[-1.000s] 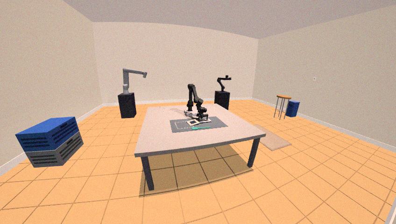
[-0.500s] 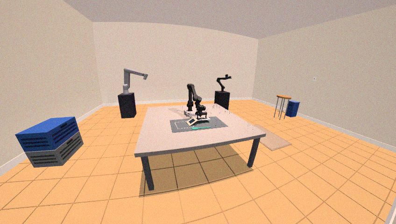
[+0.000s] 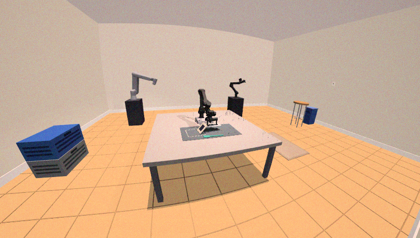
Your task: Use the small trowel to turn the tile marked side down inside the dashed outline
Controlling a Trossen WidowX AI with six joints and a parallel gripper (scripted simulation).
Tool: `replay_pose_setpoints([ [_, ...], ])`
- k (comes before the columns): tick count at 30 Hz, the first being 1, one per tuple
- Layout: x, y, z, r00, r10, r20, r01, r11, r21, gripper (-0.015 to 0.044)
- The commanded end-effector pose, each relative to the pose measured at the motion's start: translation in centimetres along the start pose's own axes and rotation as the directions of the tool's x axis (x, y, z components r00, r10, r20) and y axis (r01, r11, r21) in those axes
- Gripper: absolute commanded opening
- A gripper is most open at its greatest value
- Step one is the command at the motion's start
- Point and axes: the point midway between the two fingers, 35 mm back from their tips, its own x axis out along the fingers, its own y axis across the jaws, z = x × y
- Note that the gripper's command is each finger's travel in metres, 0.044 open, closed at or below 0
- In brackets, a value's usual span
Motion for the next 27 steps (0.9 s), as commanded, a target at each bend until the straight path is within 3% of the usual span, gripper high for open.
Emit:
replay_pose_setpoints([
  [1, -0.6, -1.3, -1.0, 0.999, -0.034, -0.007, 0.034, 0.999, -0.004, 0.0],
  [27, -0.4, -1.0, -5.4, 0.999, -0.034, -0.01, 0.034, 0.999, -0.007, 0.0],
])
